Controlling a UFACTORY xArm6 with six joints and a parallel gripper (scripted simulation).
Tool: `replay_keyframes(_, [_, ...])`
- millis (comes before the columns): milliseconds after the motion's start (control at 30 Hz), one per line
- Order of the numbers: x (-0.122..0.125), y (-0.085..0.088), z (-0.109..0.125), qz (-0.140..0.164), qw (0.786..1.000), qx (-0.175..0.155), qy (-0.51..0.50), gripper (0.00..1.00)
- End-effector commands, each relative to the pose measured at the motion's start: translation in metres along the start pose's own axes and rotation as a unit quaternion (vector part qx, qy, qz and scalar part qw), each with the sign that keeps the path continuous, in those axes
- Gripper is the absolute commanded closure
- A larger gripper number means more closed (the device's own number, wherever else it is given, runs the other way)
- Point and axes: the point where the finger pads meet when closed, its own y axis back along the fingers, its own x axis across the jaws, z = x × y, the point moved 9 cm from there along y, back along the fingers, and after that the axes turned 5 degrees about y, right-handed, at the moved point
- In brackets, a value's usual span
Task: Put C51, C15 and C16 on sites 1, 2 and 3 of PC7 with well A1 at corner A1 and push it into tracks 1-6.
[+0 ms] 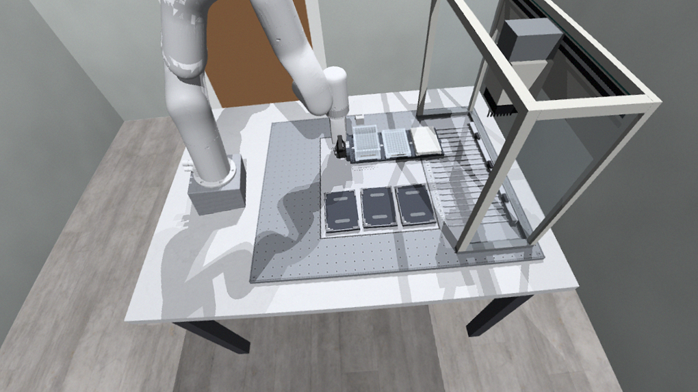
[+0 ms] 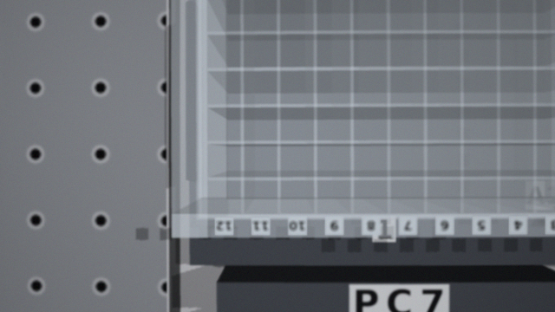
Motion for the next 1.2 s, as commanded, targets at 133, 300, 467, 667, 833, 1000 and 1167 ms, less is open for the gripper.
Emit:
replay_keyframes(133, [0.000, 0.001, -0.009, -0.001, 1.000, 0.002, 0.000, 0.18])
replay_keyframes(300, [0.001, 0.001, -0.014, -0.001, 1.000, 0.002, 0.000, 0.18])
replay_keyframes(467, [0.001, 0.001, -0.017, -0.001, 1.000, 0.002, 0.000, 0.18])
replay_keyframes(667, [0.002, 0.001, -0.023, -0.001, 1.000, 0.002, 0.000, 0.18])
replay_keyframes(833, [0.002, 0.001, -0.028, -0.001, 1.000, 0.002, 0.000, 0.18])
replay_keyframes(1000, [0.002, 0.001, -0.032, -0.001, 1.000, 0.002, 0.000, 0.18])
replay_keyframes(1167, [0.003, 0.001, -0.036, -0.001, 1.000, 0.002, 0.000, 0.18])
